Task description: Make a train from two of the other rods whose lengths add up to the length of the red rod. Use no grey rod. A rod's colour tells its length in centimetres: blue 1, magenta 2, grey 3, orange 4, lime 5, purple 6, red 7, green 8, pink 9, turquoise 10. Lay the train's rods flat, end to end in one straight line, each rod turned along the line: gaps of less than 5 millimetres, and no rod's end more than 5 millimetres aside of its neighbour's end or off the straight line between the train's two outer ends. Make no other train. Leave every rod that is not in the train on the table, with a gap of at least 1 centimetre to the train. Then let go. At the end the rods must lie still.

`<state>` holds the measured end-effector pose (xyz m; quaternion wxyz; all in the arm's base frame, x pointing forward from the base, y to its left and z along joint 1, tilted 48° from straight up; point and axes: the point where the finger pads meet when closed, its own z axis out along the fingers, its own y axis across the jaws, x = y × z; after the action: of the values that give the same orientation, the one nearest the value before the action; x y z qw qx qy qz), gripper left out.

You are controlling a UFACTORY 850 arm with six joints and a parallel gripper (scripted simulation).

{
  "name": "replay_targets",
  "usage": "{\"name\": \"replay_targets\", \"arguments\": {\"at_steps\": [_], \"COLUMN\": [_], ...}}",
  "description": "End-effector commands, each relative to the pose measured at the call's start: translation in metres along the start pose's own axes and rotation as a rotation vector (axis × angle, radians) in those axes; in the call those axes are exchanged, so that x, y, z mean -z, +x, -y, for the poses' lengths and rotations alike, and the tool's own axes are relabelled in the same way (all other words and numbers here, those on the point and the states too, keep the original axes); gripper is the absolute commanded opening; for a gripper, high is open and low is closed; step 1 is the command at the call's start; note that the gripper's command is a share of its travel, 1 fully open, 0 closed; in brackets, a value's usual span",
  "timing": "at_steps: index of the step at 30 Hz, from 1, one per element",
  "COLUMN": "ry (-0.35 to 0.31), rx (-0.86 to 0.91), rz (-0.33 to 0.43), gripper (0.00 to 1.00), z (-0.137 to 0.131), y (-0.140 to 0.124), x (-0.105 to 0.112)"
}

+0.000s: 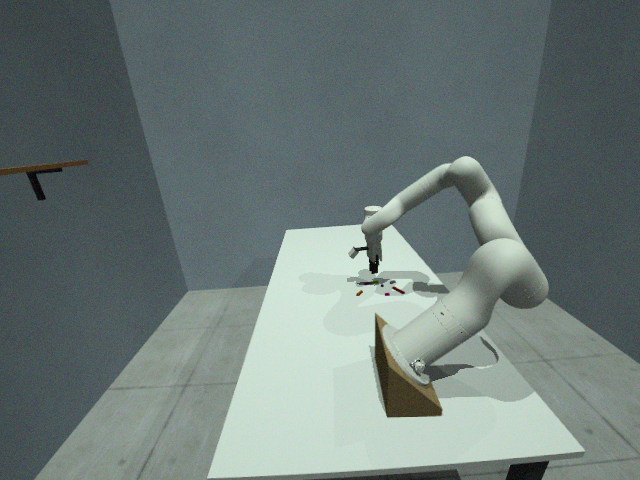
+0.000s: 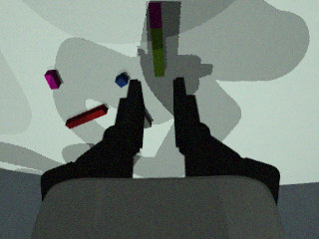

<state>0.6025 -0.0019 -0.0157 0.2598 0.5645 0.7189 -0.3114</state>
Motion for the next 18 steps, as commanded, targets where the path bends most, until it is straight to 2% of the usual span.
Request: {"name": "replay_targets", "arguments": {"at_steps": [1,10,11,18], "ry": [-0.001,-0.001,-0.001,-0.001], "rx": [0.0,0.0,0.0,0.0], "rz": [0.0,0.0,0.0,0.0], "gripper": [0.24,0.24,1.0,1.0], "z": [0.0,0.0,0.0,0.0], "y": [0.0,0.0,0.0,0.0], "x": [0.015,0.026,0.026,0.026]}}
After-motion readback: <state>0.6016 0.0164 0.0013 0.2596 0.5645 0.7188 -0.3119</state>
